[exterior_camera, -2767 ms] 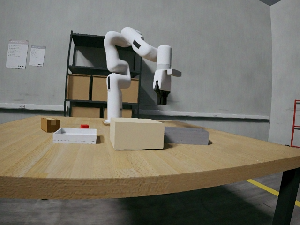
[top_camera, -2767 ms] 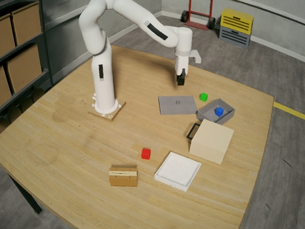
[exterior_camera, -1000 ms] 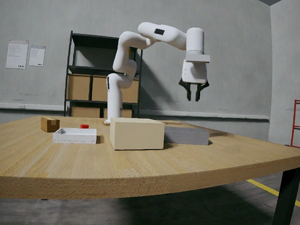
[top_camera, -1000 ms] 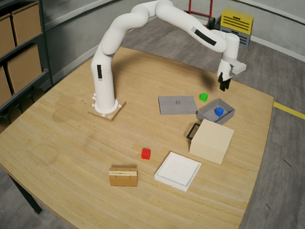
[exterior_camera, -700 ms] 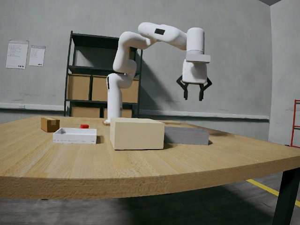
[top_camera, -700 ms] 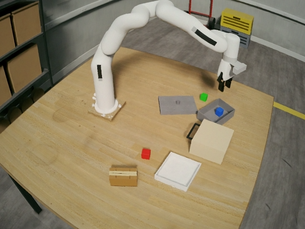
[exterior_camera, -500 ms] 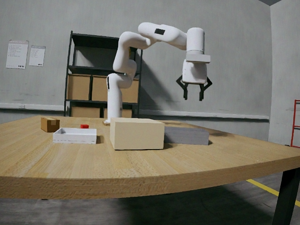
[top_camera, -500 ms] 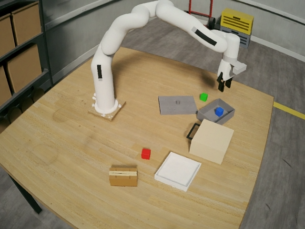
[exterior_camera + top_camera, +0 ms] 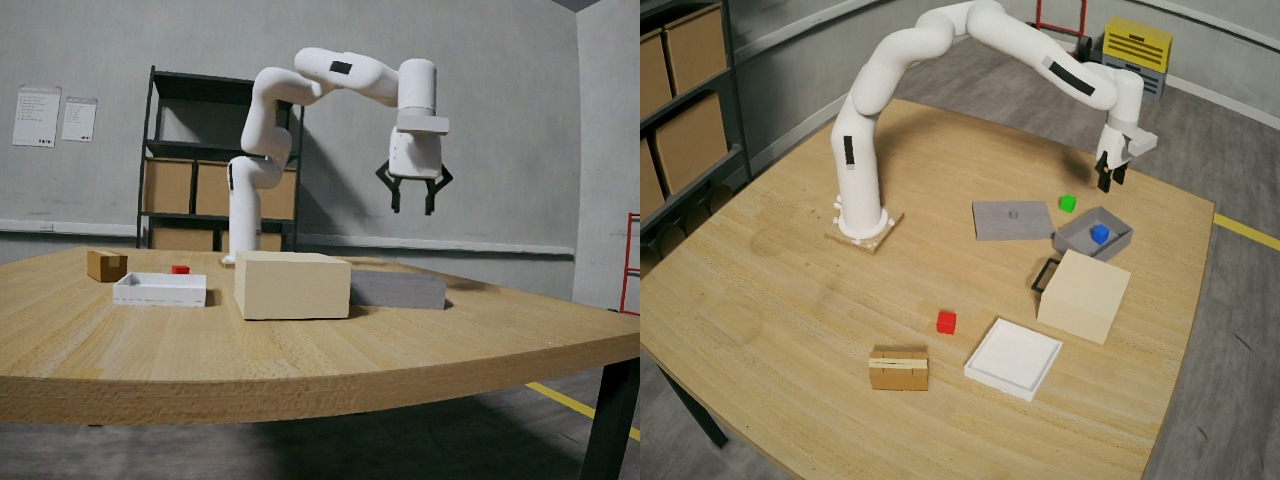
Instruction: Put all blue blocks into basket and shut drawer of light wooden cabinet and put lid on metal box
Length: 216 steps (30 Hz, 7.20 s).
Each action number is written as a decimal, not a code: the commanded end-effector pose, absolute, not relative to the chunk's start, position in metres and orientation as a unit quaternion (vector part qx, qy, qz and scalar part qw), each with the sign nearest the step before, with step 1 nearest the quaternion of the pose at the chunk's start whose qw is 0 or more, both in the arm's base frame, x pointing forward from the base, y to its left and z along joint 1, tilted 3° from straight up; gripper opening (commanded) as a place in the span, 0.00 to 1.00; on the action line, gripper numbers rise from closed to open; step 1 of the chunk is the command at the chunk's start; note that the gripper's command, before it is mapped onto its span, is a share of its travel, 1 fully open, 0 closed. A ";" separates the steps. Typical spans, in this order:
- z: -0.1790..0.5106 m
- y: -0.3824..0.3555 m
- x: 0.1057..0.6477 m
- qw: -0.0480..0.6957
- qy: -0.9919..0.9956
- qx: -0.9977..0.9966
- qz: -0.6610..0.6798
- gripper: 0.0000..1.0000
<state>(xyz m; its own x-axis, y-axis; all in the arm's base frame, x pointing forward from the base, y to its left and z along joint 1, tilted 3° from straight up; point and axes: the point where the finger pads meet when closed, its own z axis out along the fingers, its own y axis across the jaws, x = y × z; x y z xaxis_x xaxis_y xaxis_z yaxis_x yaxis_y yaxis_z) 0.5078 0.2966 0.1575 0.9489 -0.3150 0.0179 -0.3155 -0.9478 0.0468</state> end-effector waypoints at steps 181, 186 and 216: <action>0.014 0.291 0.512 0.023 -0.160 0.987 0.007 0.00; 0.014 0.291 0.512 0.023 -0.160 0.987 0.007 0.00; 0.015 0.291 0.512 0.023 -0.160 0.987 0.007 0.00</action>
